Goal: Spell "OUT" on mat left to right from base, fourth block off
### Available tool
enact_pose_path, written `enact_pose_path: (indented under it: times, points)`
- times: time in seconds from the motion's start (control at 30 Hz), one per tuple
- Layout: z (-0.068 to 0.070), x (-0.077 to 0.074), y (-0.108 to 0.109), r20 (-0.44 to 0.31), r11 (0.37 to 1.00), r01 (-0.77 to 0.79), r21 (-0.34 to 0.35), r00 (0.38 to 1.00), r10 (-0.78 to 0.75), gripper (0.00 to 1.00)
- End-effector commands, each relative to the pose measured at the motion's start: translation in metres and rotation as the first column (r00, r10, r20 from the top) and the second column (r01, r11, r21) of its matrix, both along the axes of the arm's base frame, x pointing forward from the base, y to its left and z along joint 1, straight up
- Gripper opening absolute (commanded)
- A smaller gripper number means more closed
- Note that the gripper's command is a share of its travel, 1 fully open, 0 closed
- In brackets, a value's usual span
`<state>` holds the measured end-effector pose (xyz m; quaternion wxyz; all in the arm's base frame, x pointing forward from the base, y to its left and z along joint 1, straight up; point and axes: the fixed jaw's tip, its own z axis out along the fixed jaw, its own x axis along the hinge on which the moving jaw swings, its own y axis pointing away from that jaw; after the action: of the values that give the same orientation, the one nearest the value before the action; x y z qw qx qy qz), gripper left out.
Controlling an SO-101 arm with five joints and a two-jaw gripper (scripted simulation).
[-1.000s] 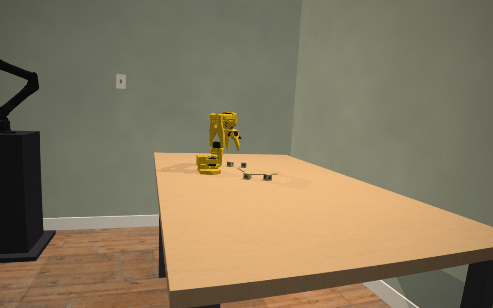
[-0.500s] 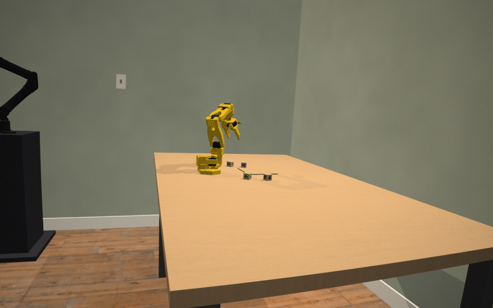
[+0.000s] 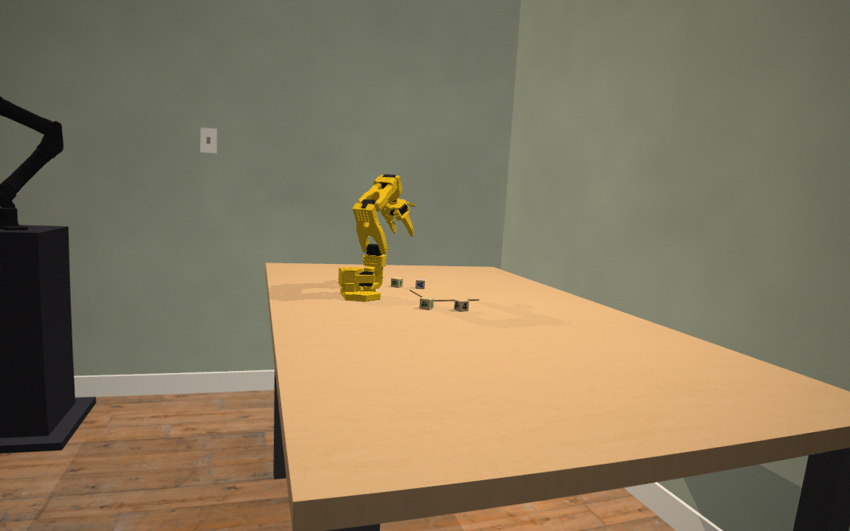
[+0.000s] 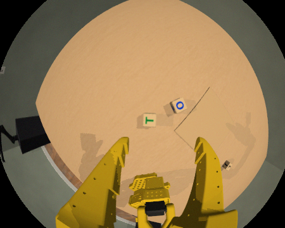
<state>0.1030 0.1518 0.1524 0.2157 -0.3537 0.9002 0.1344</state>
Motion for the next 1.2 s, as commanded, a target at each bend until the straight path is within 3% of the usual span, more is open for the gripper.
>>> enact_pose_path:
  times: [0.0,0.87,1.17]
  points:
    - [0.0102,0.0003,0.0014,0.033,0.999,-0.005,0.046,0.999,0.003,0.32]
    - [0.0101,0.0033,0.0003,0.105,0.990,-0.137,-0.017,0.985,0.138,0.32]
    - [0.0100,0.0066,-0.0010,0.167,0.960,-0.264,-0.090,0.947,0.275,0.32]
